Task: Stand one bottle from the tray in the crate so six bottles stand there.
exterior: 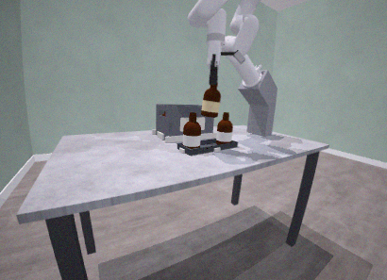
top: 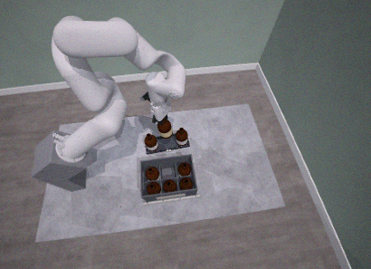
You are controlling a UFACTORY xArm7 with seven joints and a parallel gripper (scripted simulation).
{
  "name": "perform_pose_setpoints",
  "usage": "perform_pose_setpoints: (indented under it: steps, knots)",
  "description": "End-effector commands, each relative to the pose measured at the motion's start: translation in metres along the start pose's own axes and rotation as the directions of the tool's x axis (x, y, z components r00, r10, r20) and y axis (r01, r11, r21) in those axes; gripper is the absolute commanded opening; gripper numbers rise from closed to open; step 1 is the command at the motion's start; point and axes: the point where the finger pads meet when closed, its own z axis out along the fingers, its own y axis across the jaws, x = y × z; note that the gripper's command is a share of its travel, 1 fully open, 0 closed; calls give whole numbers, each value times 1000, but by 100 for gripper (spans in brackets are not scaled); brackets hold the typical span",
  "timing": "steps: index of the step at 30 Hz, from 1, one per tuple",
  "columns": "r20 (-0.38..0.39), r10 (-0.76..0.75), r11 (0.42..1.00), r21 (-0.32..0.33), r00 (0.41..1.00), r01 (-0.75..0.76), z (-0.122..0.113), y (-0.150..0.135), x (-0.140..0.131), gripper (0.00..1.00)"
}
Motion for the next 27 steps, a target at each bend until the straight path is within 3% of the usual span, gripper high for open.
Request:
perform_pose_setpoints:
  steps: [1,27]
  knots:
    - [1,0,1000,-2,1000,0,-5,1,0,0]
    - [1,0,1000,-2,1000,0,-17,1,0,0]
